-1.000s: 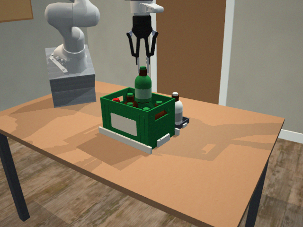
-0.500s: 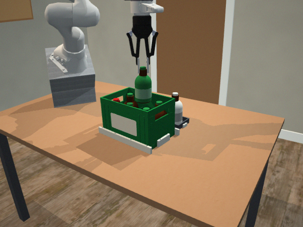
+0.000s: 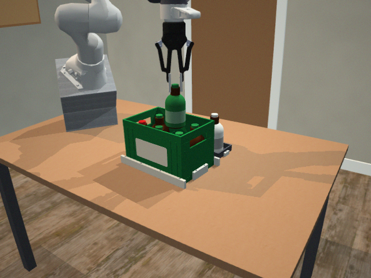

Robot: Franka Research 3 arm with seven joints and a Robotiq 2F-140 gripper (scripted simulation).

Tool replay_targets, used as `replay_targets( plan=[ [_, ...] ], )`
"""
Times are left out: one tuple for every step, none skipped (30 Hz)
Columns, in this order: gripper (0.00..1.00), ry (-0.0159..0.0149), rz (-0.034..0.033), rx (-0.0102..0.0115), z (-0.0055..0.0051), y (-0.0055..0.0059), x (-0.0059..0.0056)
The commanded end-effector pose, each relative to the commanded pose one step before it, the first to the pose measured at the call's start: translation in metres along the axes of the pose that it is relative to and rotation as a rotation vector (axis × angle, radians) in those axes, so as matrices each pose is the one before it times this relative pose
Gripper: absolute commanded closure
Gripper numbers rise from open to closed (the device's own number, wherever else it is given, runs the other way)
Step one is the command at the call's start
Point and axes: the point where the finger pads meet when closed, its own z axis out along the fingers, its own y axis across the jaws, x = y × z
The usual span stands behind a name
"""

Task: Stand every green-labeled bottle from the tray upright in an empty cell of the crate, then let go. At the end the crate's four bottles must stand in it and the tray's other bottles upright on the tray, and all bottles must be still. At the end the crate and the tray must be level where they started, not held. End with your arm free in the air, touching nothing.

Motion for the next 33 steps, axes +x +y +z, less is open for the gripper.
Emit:
replay_targets(
  plan=[
    [1.0,0.01048,-0.00202,0.00764,0.00205,-0.00287,0.00307],
    [1.0,0.0,0.0,0.0,0.00119,-0.00003,-0.00001],
    [1.0,0.0,0.0,0.0,0.0012,-0.00003,0.0],
    [1.0,0.0,0.0,0.0,0.00121,-0.00003,-0.00001],
    [1.0,0.0,0.0,0.0,0.00123,-0.00003,-0.00001],
    [1.0,0.0,0.0,0.0,0.00124,-0.00003,-0.00001],
    [1.0,0.0,0.0,0.0,0.0,0.0,0.0],
    [1.0,0.0,0.0,0.0,0.0,0.0,0.0],
    [1.0,0.0,0.0,0.0,0.00122,-0.00003,-0.00001],
    [1.0,0.0,0.0,0.0,0.00121,-0.00003,-0.00001],
    [1.0,0.0,0.0,0.0,0.00121,-0.00003,-0.00001],
    [1.0,0.0,0.0,0.0,0.00119,-0.00003,-0.00001],
    [1.0,0.0,0.0,0.0,0.00116,-0.00003,-0.00001],
    [1.0,0.0,0.0,0.0,0.00113,-0.00003,-0.00001],
    [1.0,0.0,0.0,0.0,0.0011,-0.00003,-0.00001],
    [1.0,0.0,0.0,0.0,0.00107,-0.00003,-0.00001],
    [1.0,0.0,0.0,0.0,0.00103,-0.00003,-0.00001],
    [1.0,0.0,0.0,0.0,0.00098,-0.00003,0.0],
    [1.0,0.0,0.0,0.0,0.00093,-0.00003,-0.00001],
    [1.0,0.0,0.0,0.0,0.00089,-0.00002,-0.00001],
    [1.0,0.0,0.0,0.0,0.00084,-0.00002,-0.00001],
    [1.0,0.0,0.0,0.0,0.00078,-0.00002,-0.00001],
    [1.0,0.0,0.0,0.0,0.00072,-0.00002,0.0],
    [1.0,0.0,0.0,0.0,0.0,0.0,0.0],
    [1.0,0.0,0.0,0.0,0.0,0.0,0.0],
    [1.0,0.0,0.0,0.0,0.00066,-0.00002,0.0],
    [1.0,0.0,0.0,0.0,0.00061,-0.00002,0.0],
    [1.0,0.0,0.0,0.0,0.00055,-0.00001,0.0],
    [1.0,0.0,0.0,0.0,0.00049,-0.00001,0.0],
    [1.0,0.0,0.0,0.0,0.00043,-0.00001,0.0],
    [1.0,0.0,0.0,0.0,0.00037,-0.00001,0.0],
    [1.0,0.0,0.0,0.0,0.00032,-0.00001,0.0],
    [1.0,0.0,0.0,0.0,0.00027,-0.00001,0.0]
  ],
)
